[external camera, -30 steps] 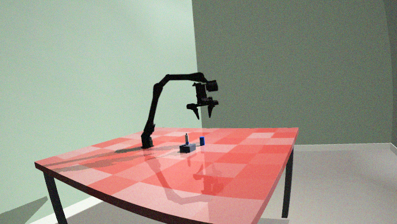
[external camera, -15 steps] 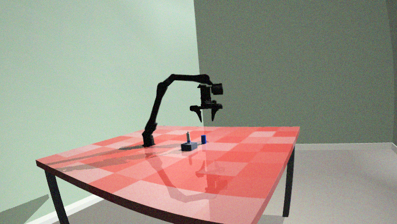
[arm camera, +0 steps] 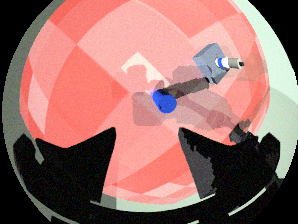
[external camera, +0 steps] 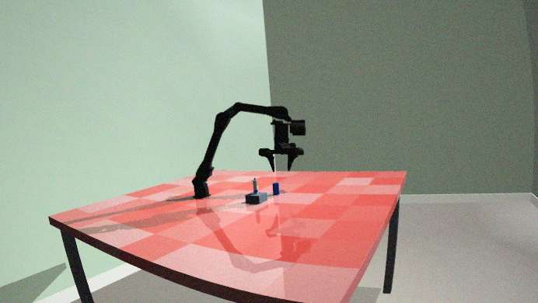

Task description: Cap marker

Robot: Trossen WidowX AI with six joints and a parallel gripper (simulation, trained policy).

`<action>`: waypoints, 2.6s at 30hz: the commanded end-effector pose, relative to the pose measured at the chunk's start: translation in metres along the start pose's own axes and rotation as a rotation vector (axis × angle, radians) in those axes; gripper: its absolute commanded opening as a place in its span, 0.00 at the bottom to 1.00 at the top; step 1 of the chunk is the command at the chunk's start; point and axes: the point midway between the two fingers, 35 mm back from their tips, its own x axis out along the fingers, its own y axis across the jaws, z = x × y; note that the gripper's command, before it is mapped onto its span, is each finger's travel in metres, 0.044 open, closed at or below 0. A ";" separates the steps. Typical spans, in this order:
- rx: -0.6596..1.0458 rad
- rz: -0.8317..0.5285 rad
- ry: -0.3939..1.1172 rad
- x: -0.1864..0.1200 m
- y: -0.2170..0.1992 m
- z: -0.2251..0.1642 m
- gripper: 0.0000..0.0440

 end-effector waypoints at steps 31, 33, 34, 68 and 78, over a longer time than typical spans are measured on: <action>-0.144 -0.125 0.068 0.077 -0.023 0.010 0.56; -0.155 -0.129 0.065 0.079 -0.024 0.010 0.52; -0.160 -0.129 0.062 0.080 -0.025 0.010 0.50; -0.144 -0.023 0.002 -0.019 -0.073 0.064 0.16; -0.095 -0.036 0.024 -0.032 -0.112 0.086 0.12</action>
